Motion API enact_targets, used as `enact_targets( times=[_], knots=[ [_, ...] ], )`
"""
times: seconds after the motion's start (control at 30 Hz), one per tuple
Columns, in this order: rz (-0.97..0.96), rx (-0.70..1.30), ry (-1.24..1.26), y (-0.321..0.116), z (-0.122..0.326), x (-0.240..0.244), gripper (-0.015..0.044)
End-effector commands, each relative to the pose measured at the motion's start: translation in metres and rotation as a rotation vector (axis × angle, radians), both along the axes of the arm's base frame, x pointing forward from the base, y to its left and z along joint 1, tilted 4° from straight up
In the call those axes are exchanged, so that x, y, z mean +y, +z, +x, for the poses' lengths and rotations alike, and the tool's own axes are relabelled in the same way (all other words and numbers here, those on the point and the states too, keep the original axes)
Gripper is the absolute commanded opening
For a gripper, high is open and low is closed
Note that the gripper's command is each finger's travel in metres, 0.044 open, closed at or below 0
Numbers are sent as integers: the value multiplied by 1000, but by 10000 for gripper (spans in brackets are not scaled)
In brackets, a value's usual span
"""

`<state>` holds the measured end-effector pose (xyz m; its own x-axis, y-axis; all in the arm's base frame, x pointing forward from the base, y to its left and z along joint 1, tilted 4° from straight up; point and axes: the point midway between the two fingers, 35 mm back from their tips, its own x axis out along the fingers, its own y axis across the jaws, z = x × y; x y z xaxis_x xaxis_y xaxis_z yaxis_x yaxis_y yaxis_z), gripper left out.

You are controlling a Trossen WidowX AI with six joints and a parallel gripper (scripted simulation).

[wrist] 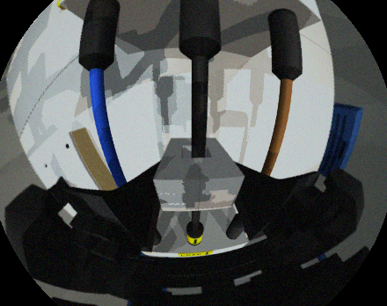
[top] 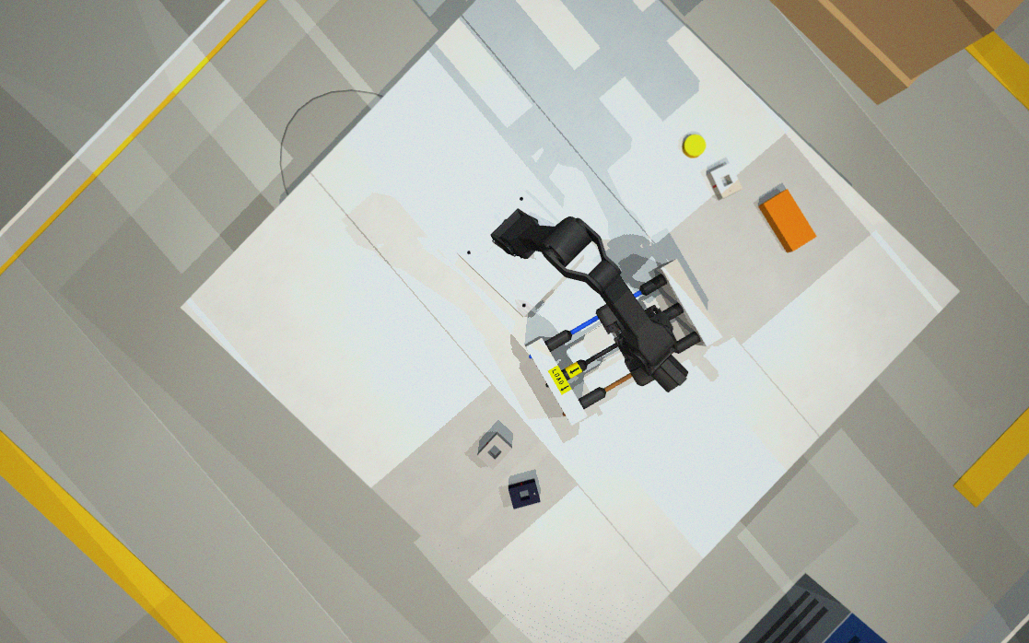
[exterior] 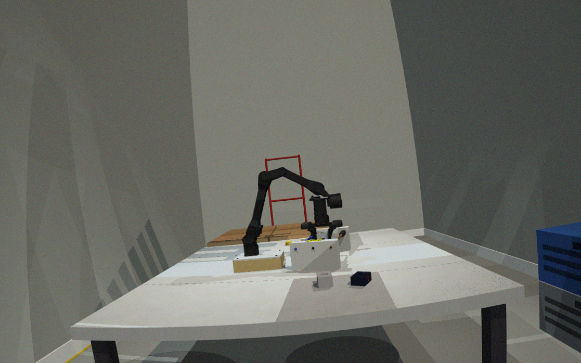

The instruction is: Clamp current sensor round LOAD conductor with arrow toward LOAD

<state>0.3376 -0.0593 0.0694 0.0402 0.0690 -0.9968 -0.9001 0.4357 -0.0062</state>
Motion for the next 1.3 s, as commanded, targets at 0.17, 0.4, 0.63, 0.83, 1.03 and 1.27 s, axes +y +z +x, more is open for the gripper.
enact_targets(
  times=[0.17, 0.4, 0.63, 0.83, 1.03, 1.27],
  knots=[
    [0, -1, 0, 0, 0, 0, 387],
    [0, -1, 0, 0, 0, 0, 204],
    [0, -1, 0, 0, 0, 0, 128],
    [0, -1, 0, 0, 0, 0, 88],
    [-3, -6, -1, 3, 0, 0, 0],
    [0, -1, 0, 0, 0, 0, 0]
  ],
)
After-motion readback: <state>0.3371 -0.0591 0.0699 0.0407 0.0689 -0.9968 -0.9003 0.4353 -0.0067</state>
